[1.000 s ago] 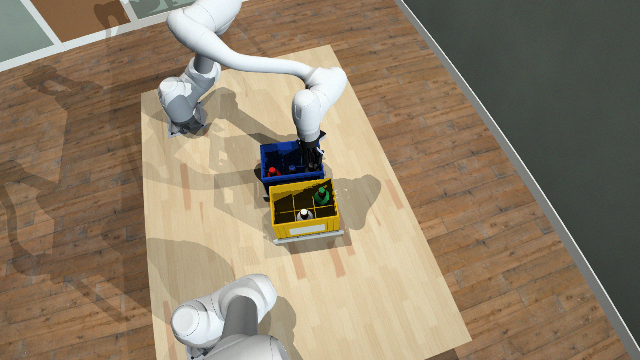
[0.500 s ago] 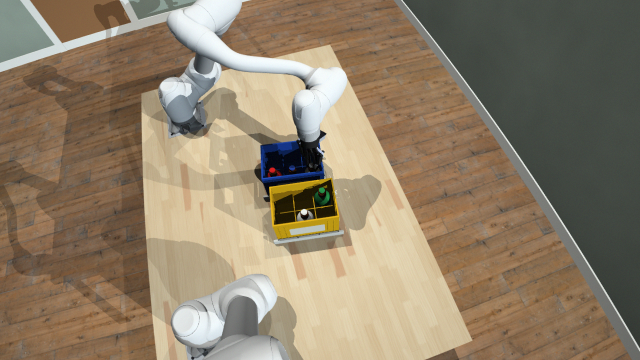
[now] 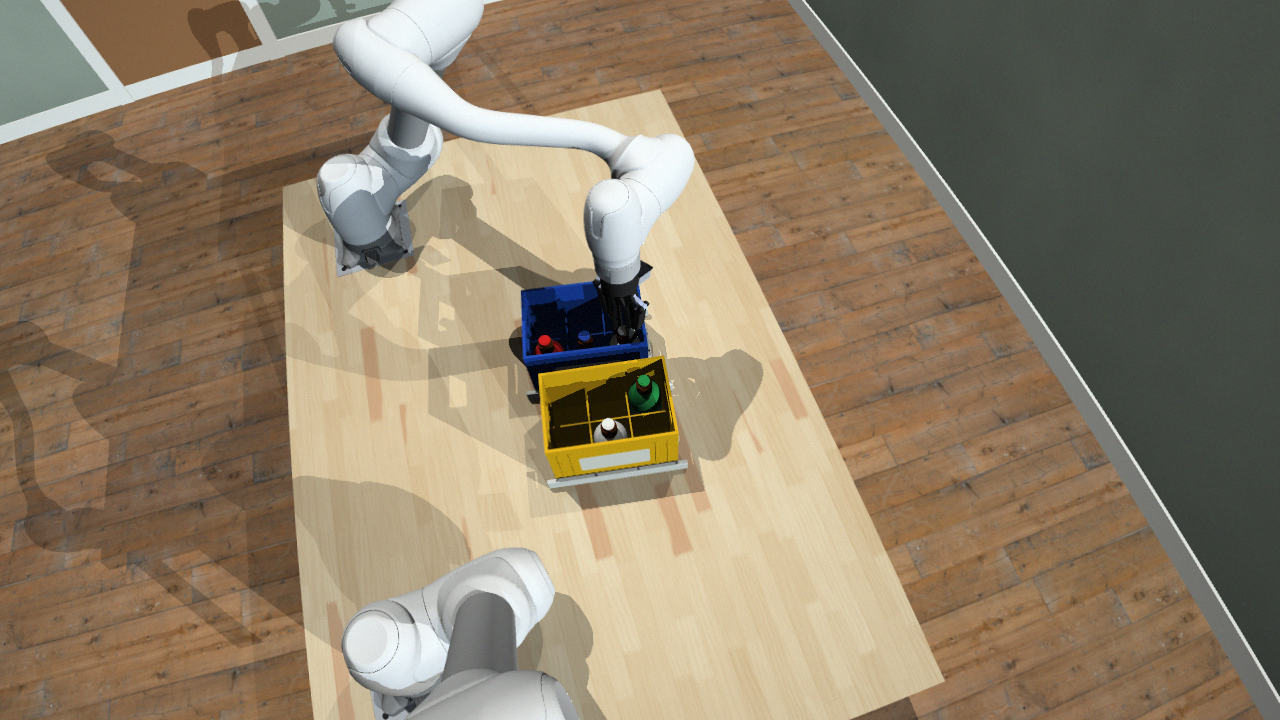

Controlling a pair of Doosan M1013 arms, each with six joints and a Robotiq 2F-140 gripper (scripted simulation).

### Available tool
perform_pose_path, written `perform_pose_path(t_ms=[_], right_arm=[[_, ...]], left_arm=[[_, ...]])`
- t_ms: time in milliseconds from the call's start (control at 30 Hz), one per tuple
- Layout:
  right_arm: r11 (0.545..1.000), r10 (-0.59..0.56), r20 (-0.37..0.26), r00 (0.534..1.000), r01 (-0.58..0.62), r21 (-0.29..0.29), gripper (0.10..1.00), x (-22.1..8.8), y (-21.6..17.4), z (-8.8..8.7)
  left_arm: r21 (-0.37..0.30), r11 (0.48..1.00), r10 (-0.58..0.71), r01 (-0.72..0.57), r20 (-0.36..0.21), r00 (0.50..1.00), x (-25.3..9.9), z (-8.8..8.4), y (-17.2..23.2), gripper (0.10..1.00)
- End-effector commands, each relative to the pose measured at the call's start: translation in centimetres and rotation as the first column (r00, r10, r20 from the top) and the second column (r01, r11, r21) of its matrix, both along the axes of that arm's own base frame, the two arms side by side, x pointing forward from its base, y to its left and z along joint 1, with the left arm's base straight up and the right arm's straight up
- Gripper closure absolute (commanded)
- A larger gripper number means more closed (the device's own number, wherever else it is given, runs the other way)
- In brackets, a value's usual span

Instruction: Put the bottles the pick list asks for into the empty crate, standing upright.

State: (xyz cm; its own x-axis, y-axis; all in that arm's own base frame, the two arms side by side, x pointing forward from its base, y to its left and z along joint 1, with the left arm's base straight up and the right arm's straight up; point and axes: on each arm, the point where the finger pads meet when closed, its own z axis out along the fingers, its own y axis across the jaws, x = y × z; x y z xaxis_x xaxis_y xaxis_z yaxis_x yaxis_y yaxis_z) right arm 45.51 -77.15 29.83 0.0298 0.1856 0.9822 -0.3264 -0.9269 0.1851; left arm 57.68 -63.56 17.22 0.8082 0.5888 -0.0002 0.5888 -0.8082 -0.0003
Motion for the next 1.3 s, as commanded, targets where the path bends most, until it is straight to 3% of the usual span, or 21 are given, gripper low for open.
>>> perform_pose_path(t_ms=[0, 167, 200, 1267], right_arm=[[1.000, 0.000, 0.001, 1.000, 0.000, -0.002, 0.098, 0.00, -0.01, 0.14], [1.000, 0.000, 0.001, 1.000, 0.000, -0.002, 0.098, 0.00, -0.01, 0.14], [1.000, 0.000, 0.001, 1.000, 0.000, -0.002, 0.098, 0.00, -0.01, 0.14], [1.000, 0.000, 0.001, 1.000, 0.000, -0.002, 0.098, 0.00, -0.01, 0.14]], left_arm=[[-0.001, 1.000, 0.000, 0.000, 0.001, 1.000, 0.03, 0.12, -0.02, 0.999], [-0.001, 1.000, 0.000, 0.000, 0.001, 1.000, 0.03, 0.12, -0.02, 0.999], [-0.001, 1.000, 0.000, 0.000, 0.001, 1.000, 0.03, -0.11, -0.02, 0.656], [-0.001, 1.000, 0.000, 0.000, 0.001, 1.000, 0.03, -0.11, -0.02, 0.656]])
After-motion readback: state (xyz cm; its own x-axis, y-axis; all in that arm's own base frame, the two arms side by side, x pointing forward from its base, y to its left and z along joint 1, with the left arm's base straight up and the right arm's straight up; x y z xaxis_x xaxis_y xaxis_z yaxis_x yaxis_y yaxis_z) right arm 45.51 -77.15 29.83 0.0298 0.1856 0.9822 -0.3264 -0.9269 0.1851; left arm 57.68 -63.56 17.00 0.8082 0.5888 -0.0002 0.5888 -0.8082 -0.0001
